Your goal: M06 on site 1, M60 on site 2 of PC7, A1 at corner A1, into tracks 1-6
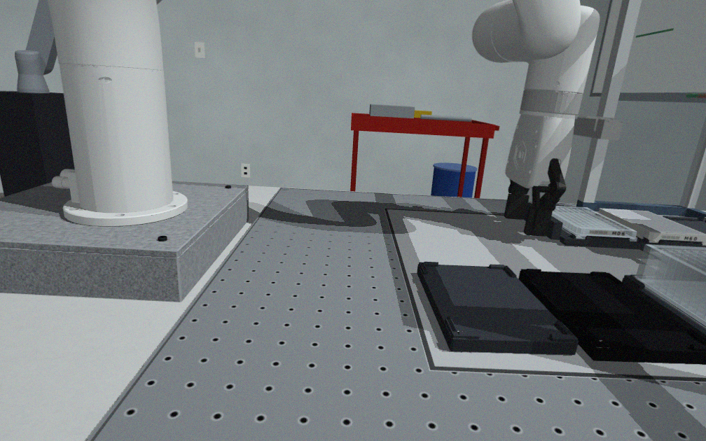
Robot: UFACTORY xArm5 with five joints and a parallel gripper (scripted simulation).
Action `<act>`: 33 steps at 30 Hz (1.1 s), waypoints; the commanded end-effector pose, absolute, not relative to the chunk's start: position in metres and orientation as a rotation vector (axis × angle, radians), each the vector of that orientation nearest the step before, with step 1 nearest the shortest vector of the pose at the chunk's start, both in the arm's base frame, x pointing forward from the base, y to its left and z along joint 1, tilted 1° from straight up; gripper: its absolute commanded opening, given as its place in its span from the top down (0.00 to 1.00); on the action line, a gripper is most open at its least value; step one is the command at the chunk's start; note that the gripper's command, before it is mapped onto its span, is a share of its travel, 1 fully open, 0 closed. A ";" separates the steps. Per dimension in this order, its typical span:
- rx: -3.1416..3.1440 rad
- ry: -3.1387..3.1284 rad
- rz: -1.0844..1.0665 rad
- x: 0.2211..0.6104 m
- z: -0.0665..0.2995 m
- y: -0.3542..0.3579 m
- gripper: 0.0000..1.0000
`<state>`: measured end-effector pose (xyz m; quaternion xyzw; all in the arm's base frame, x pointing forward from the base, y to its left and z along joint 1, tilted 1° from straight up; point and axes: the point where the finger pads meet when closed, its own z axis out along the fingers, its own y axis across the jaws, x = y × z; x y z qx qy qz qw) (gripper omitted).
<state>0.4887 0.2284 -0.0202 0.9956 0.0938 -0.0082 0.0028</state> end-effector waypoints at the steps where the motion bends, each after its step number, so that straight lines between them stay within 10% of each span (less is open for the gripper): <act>1: 3.130 0.294 0.010 0.496 -0.015 0.232 0.19; 33: 3.130 0.294 0.010 0.482 -0.015 0.229 0.19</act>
